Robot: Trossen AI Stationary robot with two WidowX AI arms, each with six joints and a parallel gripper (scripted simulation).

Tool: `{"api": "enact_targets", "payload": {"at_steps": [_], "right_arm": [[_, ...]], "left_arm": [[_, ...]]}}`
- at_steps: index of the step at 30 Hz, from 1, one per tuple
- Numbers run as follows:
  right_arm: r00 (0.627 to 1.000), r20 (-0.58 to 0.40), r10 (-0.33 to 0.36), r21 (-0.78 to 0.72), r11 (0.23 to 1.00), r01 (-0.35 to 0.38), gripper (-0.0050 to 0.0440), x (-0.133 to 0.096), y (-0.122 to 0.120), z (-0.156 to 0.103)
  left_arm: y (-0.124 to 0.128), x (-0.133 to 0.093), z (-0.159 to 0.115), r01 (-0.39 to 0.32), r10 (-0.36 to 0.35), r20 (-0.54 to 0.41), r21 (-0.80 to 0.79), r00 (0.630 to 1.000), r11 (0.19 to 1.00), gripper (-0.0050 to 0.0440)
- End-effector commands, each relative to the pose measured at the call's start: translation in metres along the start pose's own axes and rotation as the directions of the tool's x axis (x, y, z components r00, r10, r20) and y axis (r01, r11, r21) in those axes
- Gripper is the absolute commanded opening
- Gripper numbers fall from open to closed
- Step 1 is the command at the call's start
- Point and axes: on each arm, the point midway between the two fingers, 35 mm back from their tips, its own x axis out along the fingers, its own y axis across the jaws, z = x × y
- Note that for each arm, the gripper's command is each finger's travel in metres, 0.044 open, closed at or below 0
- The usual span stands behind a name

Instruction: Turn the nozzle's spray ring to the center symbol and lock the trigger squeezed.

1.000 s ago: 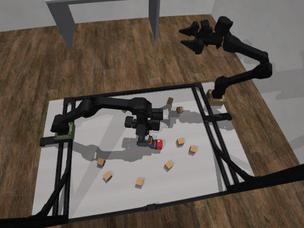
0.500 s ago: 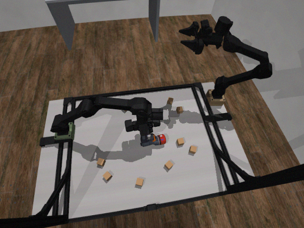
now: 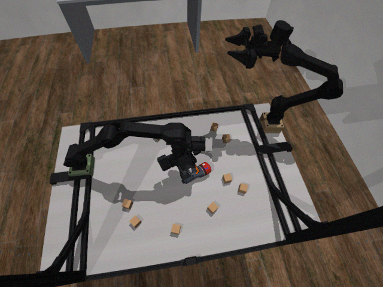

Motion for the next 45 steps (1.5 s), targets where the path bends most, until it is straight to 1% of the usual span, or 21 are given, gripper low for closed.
{"api": "enact_targets", "payload": {"at_steps": [1, 2, 9, 17, 20, 27, 34, 36, 45], "right_arm": [[1.000, 0.001, 0.004, 0.003, 1.000, -0.004, 0.0400, -0.0001, 0.0005, 0.0000], [1.000, 0.001, 0.004, 0.003, 1.000, -0.004, 0.0400, -0.0001, 0.0005, 0.0000], [1.000, 0.001, 0.004, 0.003, 1.000, -0.004, 0.0400, -0.0001, 0.0005, 0.0000], [1.000, 0.001, 0.004, 0.003, 1.000, -0.004, 0.0400, -0.0001, 0.0005, 0.0000], [1.000, 0.001, 0.004, 0.003, 1.000, -0.004, 0.0400, -0.0001, 0.0005, 0.0000], [1.000, 0.001, 0.004, 0.003, 1.000, -0.004, 0.0400, -0.0001, 0.0005, 0.0000], [1.000, 0.001, 0.004, 0.003, 1.000, -0.004, 0.0400, -0.0001, 0.0005, 0.0000], [1.000, 0.001, 0.004, 0.003, 1.000, -0.004, 0.0400, -0.0001, 0.0005, 0.0000], [1.000, 0.001, 0.004, 0.003, 1.000, -0.004, 0.0400, -0.0001, 0.0005, 0.0000]], "left_arm": [[0.0024, -0.0078, 0.0017, -0.018, 0.018, 0.013, -0.057, 1.000, 0.998, 0.0000], [0.0024, -0.0078, 0.0017, -0.018, 0.018, 0.013, -0.057, 1.000, 0.998, 0.0000], [0.0024, -0.0078, 0.0017, -0.015, 0.018, 0.013, -0.214, 1.000, 0.977, 0.0000], [0.0024, -0.0078, 0.0017, -0.012, 0.018, 0.013, -0.387, 1.000, 0.922, 0.0000], [0.0024, -0.0078, 0.0017, -0.011, 0.018, 0.013, -0.408, 1.000, 0.913, 0.0000], [0.0024, -0.0078, 0.0017, -0.008, 0.018, 0.013, -0.548, 1.000, 0.837, 0.0000], [0.0024, -0.0078, 0.0017, -0.005, 0.018, 0.013, -0.673, 1.000, 0.739, 0.0000], [0.0024, -0.0078, 0.0017, -0.005, 0.018, 0.013, -0.673, 1.000, 0.739, 0.0000], [0.0024, -0.0078, 0.0017, 0.000, 0.018, 0.013, -0.810, 1.000, 0.587, 0.0000]]}}
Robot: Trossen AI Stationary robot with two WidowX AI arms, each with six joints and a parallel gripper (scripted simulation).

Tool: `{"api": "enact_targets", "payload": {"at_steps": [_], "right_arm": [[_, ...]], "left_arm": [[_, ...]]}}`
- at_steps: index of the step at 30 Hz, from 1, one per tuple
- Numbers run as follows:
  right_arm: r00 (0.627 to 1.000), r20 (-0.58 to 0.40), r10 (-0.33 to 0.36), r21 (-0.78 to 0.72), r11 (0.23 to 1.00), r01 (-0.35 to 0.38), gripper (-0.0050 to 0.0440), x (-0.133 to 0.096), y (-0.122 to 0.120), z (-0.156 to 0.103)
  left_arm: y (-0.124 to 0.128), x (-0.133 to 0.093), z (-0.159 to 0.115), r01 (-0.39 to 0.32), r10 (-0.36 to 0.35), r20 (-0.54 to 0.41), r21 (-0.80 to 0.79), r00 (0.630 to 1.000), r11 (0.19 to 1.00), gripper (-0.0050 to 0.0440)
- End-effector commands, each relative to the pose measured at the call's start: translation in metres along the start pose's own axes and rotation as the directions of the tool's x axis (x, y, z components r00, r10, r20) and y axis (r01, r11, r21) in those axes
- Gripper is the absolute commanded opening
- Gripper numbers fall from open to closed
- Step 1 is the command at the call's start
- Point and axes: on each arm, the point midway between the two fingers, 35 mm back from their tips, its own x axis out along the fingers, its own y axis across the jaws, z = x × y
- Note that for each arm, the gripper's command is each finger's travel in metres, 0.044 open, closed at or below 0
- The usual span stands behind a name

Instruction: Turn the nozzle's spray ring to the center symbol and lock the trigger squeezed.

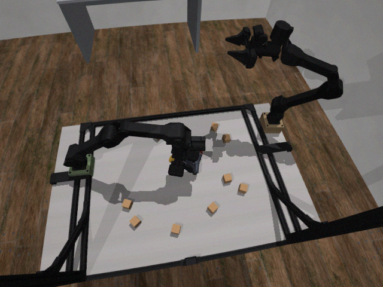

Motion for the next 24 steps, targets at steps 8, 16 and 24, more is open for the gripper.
{"api": "enact_targets", "payload": {"at_steps": [8, 16, 24], "right_arm": [[1.000, 0.000, 0.004, 0.003, 1.000, -0.004, 0.0400, 0.0000, 0.0006, -0.0002], [1.000, 0.000, 0.004, 0.003, 1.000, -0.004, 0.0400, 0.0000, 0.0006, -0.0002], [1.000, 0.000, 0.004, 0.003, 1.000, -0.004, 0.0400, 0.0000, 0.0006, -0.0002]], "left_arm": [[-0.0001, -0.0076, 0.0030, 0.002, 0.002, 0.022, -0.191, 1.000, 0.981, 0.0000], [-0.0001, -0.0076, 0.0030, 0.006, 0.002, 0.022, -0.366, 1.000, 0.931, 0.0000], [-0.0001, -0.0076, 0.0030, 0.007, 0.002, 0.022, -0.418, 1.000, 0.908, 0.0000]]}}
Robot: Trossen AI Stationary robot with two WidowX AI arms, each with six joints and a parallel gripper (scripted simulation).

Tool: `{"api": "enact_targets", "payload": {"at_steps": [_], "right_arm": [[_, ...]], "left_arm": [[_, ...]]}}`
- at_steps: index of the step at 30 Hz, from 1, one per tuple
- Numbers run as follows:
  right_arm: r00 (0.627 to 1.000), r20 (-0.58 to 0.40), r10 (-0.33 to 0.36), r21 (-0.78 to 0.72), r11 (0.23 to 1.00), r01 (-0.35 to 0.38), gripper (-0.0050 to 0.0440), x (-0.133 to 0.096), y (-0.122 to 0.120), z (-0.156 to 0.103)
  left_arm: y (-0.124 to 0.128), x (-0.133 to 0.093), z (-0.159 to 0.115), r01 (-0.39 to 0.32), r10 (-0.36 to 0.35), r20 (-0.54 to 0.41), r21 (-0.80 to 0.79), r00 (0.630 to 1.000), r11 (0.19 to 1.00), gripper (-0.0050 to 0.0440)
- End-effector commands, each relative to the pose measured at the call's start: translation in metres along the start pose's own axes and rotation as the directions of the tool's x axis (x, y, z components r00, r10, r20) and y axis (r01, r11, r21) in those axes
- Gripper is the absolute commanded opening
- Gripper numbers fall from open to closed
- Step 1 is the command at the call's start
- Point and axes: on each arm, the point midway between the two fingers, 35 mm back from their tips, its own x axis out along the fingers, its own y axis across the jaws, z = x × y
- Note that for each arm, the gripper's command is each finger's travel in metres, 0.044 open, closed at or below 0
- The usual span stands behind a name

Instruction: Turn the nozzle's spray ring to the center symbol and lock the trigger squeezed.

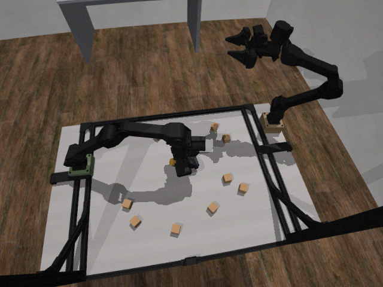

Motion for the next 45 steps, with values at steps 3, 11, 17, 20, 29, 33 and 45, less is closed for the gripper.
{"api": "enact_targets", "payload": {"at_steps": [3, 11, 17, 20, 29, 33, 45], "right_arm": [[1.000, 0.000, 0.003, 0.003, 1.000, -0.003, 0.0400, 0.000, 0.000, 0.000], [1.000, 0.000, 0.003, 0.003, 1.000, -0.003, 0.0400, 0.000, 0.000, 0.000], [1.000, 0.000, 0.003, 0.003, 1.000, -0.003, 0.0400, 0.000, 0.000, 0.000], [1.000, 0.000, 0.003, 0.003, 1.000, -0.003, 0.0400, 0.000, 0.000, 0.000], [1.000, 0.000, 0.003, 0.003, 1.000, -0.003, 0.0400, 0.000, 0.000, 0.000], [1.000, 0.000, 0.003, 0.003, 1.000, -0.003, 0.0400, 0.000, 0.000, 0.000], [1.000, 0.000, 0.003, 0.003, 1.000, -0.003, 0.0400, 0.000, 0.000, 0.000]], "left_arm": [[-0.001, -0.008, 0.003, 0.005, -0.005, 0.022, -0.010, 1.000, 1.000, 0.0000], [-0.001, -0.008, 0.003, 0.005, -0.005, 0.022, -0.010, 1.000, 1.000, 0.0000], [-0.001, -0.008, 0.003, 0.005, -0.005, 0.022, -0.010, 1.000, 1.000, 0.0000], [-0.001, -0.008, 0.003, 0.005, -0.005, 0.022, -0.010, 1.000, 1.000, 0.0000], [0.001, -0.009, 0.004, 0.013, -0.012, 0.026, -0.015, 1.000, 1.000, 0.0000], [0.017, -0.021, 0.007, 0.055, -0.053, 0.047, -0.043, 0.997, 0.998, 0.0000], [0.020, -0.008, 0.031, 0.075, -0.070, 0.156, -0.032, 0.985, 0.997, 0.0000]]}}
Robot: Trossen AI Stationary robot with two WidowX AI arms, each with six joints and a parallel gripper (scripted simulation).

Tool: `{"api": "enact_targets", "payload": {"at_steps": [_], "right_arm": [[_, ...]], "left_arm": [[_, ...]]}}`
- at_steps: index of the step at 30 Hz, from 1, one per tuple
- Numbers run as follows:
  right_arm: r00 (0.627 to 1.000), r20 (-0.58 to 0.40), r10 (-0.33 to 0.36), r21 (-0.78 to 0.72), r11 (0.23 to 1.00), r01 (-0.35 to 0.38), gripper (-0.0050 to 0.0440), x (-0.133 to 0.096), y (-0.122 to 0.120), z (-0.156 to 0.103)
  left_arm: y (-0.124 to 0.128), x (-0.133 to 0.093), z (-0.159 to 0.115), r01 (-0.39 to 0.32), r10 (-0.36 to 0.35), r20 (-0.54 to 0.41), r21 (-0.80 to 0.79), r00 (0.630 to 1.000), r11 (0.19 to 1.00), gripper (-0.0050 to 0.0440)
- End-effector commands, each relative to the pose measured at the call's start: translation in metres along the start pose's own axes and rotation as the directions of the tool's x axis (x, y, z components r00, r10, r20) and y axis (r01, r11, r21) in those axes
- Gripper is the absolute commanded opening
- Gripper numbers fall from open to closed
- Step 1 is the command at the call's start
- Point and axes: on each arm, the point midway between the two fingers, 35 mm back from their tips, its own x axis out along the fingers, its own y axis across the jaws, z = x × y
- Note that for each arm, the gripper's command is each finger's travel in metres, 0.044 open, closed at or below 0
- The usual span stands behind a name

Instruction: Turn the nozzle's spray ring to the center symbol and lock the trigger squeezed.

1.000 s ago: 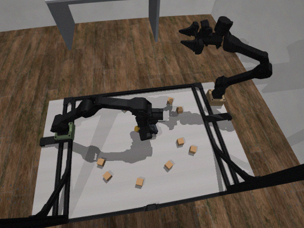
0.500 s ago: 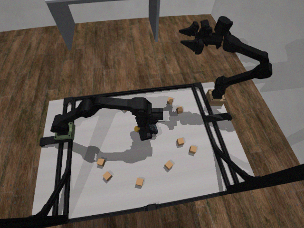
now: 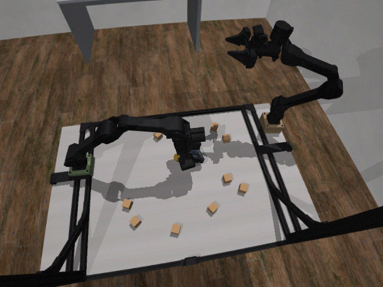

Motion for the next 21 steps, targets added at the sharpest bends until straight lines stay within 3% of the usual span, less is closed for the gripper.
{"api": "enact_targets", "payload": {"at_steps": [1, 21], "right_arm": [[1.000, 0.000, 0.003, 0.003, 1.000, -0.003, 0.0400, 0.000, 0.000, 0.000], [1.000, 0.000, 0.003, 0.003, 1.000, -0.003, 0.0400, 0.000, 0.000, 0.000]], "left_arm": [[-0.001, -0.006, 0.010, 0.013, -0.014, 0.064, 0.011, 0.998, 1.000, 0.0000], [0.004, 0.015, 0.048, 0.033, -0.041, 0.262, 0.036, 0.964, 0.999, 0.0000]]}}
